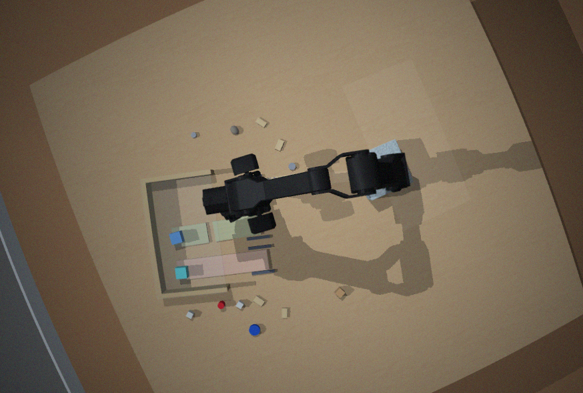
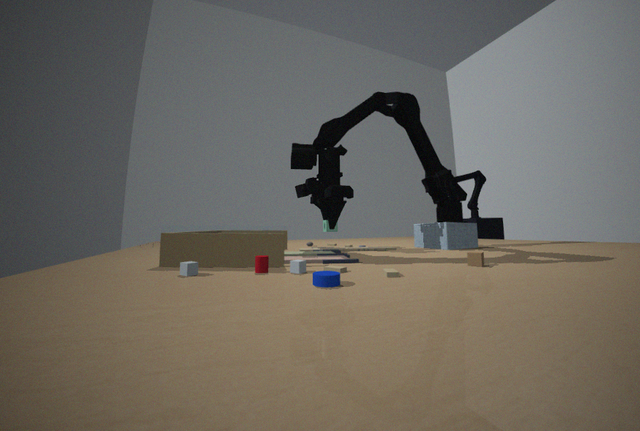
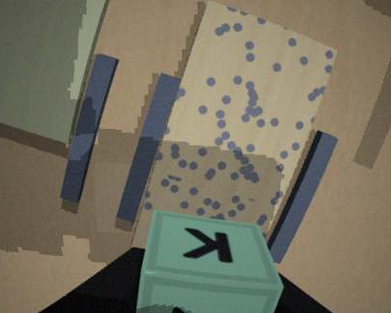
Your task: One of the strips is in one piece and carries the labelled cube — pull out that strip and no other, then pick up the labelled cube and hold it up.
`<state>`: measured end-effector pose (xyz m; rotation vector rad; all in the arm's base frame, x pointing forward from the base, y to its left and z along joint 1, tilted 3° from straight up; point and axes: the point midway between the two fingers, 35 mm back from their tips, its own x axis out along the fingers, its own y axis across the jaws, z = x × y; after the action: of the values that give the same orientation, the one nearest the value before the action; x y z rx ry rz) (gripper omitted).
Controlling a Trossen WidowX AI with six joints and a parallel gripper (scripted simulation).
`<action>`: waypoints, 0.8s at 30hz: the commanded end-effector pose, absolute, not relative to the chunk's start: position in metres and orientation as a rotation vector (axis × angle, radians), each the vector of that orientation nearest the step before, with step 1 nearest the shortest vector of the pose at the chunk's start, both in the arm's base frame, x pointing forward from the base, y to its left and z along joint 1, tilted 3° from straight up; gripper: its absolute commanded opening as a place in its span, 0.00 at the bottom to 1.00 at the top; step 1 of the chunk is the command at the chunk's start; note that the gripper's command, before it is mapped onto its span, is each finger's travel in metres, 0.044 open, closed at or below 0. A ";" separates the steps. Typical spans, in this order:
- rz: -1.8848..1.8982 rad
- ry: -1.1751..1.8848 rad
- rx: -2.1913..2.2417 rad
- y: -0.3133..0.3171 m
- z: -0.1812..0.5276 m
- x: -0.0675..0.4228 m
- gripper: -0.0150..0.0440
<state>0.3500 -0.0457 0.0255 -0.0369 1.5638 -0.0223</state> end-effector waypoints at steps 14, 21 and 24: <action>-0.026 1.570 -0.035 -0.039 0.029 0.303 0.25; -0.026 1.569 -0.035 -0.038 0.060 0.303 0.25; -0.026 1.569 -0.035 -0.038 0.060 0.303 0.25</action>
<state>0.3024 -0.0380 0.0570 -0.0365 1.5701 -0.0215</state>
